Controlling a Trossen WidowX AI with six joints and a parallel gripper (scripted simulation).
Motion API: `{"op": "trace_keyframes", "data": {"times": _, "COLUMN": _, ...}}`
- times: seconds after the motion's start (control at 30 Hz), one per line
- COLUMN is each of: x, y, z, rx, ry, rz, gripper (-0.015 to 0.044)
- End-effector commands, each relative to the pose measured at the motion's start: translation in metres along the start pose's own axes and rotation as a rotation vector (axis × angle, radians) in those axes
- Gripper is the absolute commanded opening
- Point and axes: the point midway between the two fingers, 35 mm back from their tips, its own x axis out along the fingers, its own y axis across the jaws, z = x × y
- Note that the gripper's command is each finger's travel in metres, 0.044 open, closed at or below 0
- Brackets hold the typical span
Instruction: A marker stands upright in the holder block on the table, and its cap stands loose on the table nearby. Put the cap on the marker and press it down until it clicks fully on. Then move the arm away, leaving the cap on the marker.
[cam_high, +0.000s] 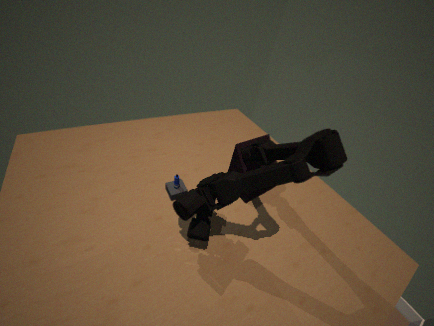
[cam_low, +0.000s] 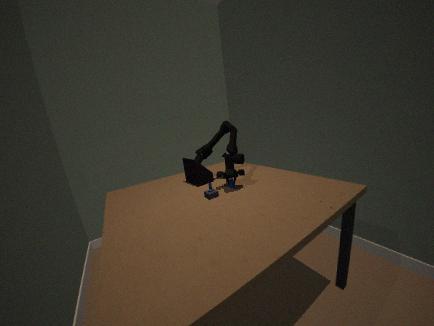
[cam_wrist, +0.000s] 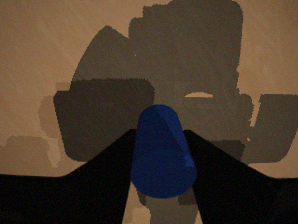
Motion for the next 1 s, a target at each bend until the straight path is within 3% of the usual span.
{"op": "trace_keyframes", "data": {"times": 0.0, "x": -0.006, "y": 0.0, "z": 0.001, "rx": 0.001, "ry": -0.004, "rz": -0.002, "gripper": 0.0005}}
{"op": "trace_keyframes", "data": {"times": 0.7, "x": -0.058, "y": 0.0, "z": 0.0, "rx": 0.001, "ry": -0.006, "rz": -0.003, "gripper": 0.0}}
{"op": "trace_keyframes", "data": {"times": 0.97, "x": -0.064, "y": -0.006, "z": 0.012, "rx": -0.001, "ry": -0.019, "rz": -0.009, "gripper": 0.0}}
